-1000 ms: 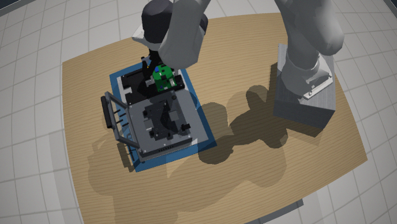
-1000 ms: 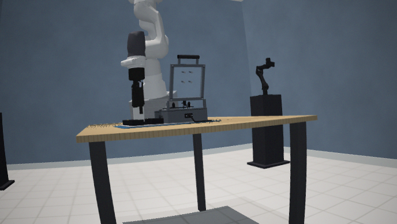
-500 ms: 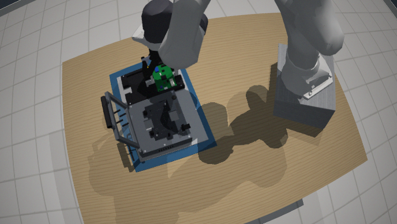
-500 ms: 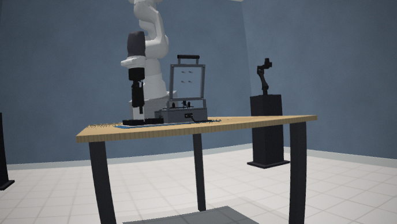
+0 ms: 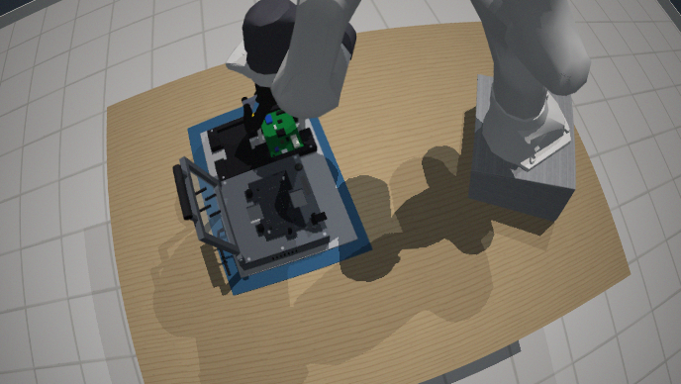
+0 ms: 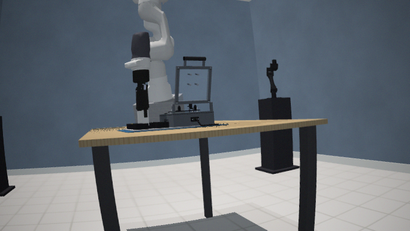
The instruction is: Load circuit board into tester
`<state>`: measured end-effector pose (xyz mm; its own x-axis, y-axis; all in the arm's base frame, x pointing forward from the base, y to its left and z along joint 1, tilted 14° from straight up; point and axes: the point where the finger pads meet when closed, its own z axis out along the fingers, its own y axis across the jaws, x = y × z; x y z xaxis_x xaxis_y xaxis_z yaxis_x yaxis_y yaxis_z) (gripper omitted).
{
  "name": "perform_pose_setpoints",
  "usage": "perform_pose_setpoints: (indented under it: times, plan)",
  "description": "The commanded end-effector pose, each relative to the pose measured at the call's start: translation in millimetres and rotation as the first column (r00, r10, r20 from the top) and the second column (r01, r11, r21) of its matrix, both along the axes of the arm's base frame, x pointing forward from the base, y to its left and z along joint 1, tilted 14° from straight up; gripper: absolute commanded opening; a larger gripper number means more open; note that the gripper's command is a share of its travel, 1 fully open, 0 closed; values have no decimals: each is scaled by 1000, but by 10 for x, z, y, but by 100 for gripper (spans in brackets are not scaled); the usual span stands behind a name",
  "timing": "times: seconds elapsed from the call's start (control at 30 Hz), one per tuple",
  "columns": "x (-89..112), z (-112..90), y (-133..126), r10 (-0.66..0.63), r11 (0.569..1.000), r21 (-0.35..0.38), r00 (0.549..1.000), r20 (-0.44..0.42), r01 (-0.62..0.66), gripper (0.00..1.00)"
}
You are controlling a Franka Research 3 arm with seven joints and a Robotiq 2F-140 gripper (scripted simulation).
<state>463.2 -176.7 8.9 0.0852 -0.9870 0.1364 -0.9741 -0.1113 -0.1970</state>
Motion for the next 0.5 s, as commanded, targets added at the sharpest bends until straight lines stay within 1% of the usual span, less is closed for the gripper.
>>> perform_pose_setpoints:
  times: [0.0,0.47]
  plan:
    - [17,5,-6,3,1000,-1,1000,2,-3,58]
    - [27,9,-13,3,1000,-1,1000,2,-3,58]
